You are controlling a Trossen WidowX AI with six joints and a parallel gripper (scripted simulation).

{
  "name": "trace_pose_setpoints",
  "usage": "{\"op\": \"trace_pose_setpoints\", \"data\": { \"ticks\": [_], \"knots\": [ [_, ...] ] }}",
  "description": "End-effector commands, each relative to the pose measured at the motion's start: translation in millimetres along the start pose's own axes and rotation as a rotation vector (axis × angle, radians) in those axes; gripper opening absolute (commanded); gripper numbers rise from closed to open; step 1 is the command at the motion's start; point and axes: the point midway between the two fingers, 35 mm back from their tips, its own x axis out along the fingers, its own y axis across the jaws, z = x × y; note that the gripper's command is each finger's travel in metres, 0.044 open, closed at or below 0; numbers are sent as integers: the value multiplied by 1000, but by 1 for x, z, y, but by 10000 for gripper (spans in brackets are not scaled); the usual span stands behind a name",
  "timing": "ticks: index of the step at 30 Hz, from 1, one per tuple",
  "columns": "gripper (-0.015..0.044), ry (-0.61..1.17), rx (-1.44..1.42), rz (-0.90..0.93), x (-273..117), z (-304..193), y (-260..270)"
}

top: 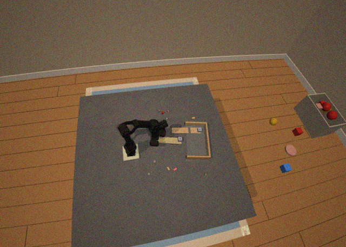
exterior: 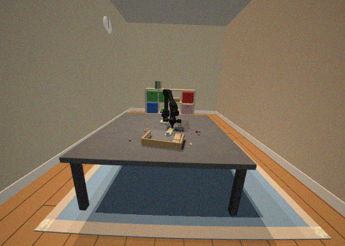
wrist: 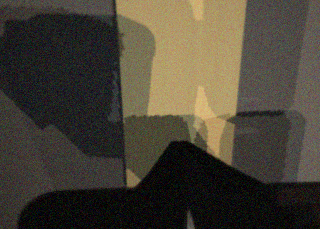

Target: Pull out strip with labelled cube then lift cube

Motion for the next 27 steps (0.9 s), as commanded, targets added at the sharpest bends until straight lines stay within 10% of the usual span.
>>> {"op": "trace_pose_setpoints", "data": {
  "ticks": [1,8,27],
  "knots": [
    [0,6,0,-2,-9,1,0],
    [0,26,-1,-6,-42,2,0],
    [440,20,-101,-5,-46,76,7]
  ]
}}
